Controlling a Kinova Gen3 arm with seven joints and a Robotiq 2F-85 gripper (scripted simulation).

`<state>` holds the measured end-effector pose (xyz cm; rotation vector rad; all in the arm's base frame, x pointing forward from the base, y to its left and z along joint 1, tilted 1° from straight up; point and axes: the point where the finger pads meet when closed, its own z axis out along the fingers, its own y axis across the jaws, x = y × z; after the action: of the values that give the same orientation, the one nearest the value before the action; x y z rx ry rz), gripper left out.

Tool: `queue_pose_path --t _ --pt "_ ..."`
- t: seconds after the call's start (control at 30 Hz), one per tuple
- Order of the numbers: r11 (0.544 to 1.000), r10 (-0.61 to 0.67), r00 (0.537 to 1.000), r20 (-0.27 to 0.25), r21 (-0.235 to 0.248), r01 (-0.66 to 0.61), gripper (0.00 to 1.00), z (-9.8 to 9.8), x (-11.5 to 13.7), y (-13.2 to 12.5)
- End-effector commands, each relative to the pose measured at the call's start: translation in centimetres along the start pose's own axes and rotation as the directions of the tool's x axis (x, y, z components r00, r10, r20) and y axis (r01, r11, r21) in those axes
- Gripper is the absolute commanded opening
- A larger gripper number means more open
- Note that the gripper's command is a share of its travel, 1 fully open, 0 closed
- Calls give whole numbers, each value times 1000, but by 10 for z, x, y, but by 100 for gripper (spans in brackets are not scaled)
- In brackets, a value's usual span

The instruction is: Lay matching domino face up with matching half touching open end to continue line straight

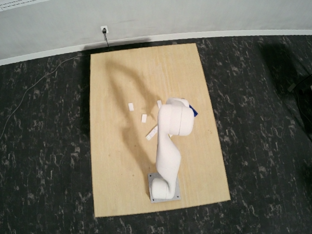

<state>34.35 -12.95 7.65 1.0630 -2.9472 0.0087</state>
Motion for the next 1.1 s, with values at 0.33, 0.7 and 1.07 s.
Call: queue_pose_path --t 0.33,0.7,1.07 --pt "990 -141 990 -7 -3 141 100 4 2 -1" --pt "891 -454 891 -14 -14 454 100 13 5 -3" --pt "574 -819 574 -7 -22 819 100 25 5 -7"
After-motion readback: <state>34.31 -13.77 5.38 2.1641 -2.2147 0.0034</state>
